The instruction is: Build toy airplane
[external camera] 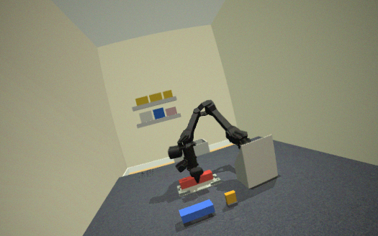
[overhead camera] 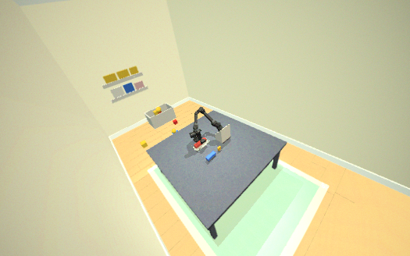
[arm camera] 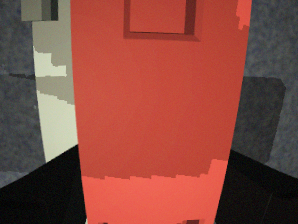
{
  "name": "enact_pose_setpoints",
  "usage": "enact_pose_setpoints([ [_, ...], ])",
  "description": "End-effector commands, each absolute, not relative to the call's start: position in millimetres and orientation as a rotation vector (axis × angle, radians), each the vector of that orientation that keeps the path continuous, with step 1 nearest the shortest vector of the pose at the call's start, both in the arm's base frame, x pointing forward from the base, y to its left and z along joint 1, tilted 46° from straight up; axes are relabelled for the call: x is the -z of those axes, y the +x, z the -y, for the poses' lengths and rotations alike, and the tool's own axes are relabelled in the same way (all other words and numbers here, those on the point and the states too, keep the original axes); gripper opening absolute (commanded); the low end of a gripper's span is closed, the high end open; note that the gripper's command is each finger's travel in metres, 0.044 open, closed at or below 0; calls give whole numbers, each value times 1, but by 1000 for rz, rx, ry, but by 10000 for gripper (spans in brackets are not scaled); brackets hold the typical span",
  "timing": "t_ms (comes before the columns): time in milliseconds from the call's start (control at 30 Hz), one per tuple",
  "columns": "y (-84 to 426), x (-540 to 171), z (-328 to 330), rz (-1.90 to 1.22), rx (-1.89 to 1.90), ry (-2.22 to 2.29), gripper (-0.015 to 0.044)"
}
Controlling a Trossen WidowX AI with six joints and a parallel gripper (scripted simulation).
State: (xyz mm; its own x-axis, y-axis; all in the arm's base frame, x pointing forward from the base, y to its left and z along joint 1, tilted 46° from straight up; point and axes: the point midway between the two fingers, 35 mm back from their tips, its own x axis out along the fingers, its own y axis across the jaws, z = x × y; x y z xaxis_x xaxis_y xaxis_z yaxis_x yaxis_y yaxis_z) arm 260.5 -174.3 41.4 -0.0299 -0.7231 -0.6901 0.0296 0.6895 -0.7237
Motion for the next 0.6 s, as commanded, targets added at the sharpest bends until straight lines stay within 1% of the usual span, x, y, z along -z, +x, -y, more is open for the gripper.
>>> enact_pose_setpoints([
  [0, 261, -42, 174, -1491, 667, -601, 83],
  [67, 261, -42, 174, -1491, 667, -601, 30],
  [567, 261, -42, 174, -1491, 667, -601, 424],
])
